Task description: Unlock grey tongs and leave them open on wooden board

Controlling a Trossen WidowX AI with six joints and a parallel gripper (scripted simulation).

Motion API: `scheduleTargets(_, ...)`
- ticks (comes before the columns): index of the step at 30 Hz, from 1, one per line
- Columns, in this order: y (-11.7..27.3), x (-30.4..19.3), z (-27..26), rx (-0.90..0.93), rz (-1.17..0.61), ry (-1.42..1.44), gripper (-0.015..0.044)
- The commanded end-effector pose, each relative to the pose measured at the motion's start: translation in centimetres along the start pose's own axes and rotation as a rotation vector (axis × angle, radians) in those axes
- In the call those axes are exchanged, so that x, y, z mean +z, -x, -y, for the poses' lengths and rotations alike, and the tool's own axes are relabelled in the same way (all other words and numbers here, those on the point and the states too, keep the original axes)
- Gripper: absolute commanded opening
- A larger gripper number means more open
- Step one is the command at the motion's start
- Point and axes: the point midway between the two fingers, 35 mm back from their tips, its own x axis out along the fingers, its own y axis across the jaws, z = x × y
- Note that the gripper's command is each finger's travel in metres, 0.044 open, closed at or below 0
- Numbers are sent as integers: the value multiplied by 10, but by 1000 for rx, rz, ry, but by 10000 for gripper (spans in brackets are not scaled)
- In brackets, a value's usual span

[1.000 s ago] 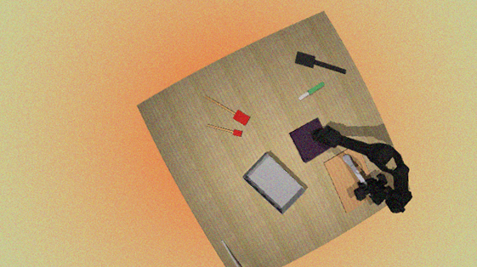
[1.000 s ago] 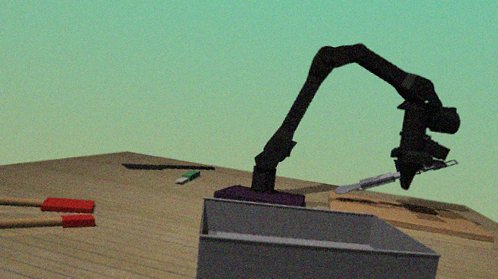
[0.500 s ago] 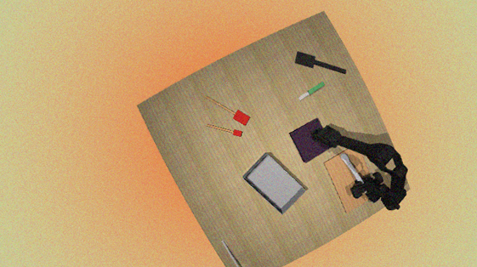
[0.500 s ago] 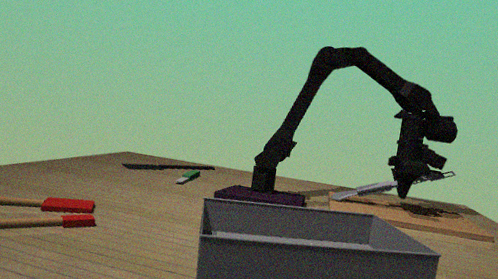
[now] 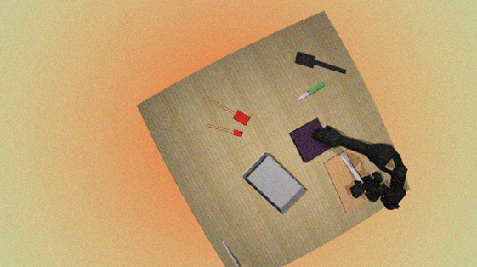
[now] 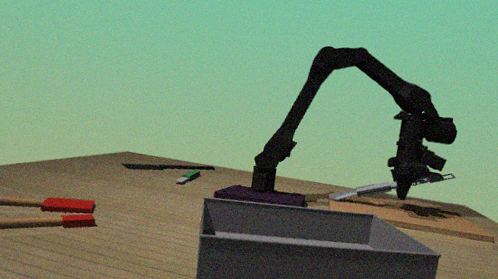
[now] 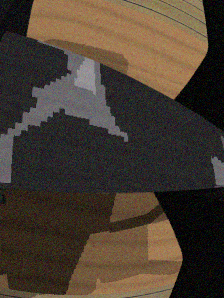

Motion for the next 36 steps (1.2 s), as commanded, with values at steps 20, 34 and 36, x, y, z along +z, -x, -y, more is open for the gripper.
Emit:
scheduleTargets(20, 23, 11, 29, 4, 42, -10, 440)
scheduleTargets(34, 113, -1, 150, -8, 2, -5, 440)
scheduleTargets(36, 113, -1, 150, -8, 2, -5, 440)
